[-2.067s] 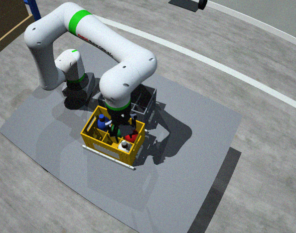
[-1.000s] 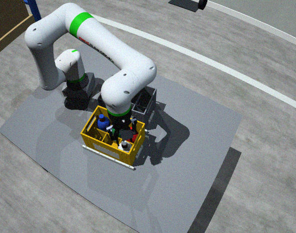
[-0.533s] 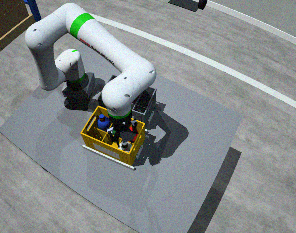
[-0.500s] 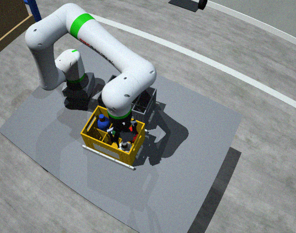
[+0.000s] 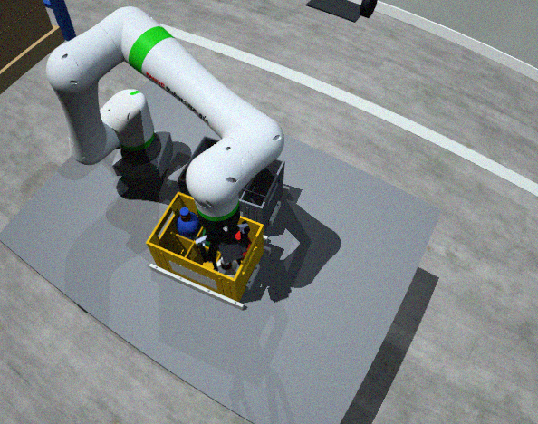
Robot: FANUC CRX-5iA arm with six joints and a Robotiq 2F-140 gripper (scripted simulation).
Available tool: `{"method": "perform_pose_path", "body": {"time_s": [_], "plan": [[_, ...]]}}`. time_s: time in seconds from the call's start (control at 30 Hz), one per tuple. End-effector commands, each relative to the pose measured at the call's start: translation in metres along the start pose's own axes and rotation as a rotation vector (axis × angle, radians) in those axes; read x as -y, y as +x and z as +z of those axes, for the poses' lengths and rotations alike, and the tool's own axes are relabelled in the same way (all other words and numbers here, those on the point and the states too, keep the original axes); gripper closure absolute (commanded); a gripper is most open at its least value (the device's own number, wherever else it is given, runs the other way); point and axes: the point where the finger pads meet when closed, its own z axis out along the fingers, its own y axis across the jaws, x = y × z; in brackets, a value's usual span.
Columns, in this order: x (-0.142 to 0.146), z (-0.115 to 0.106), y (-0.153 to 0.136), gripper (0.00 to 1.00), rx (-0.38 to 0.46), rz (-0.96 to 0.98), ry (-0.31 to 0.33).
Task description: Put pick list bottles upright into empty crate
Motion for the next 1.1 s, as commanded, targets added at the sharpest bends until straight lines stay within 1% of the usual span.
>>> {"method": "perform_pose_path", "body": {"time_s": [0.0, 0.47, 0.5, 1.07], "plan": [[0.0000, 0.0037, 0.0006, 0.56, -0.002, 0.000, 0.000], [0.0000, 0.0056, 0.0006, 0.56, -0.002, 0.000, 0.000], [0.0000, 0.0035, 0.0006, 0.90, -0.002, 0.000, 0.000], [0.0000, 0.0035, 0.0007, 0.90, -0.002, 0.000, 0.000]]}}
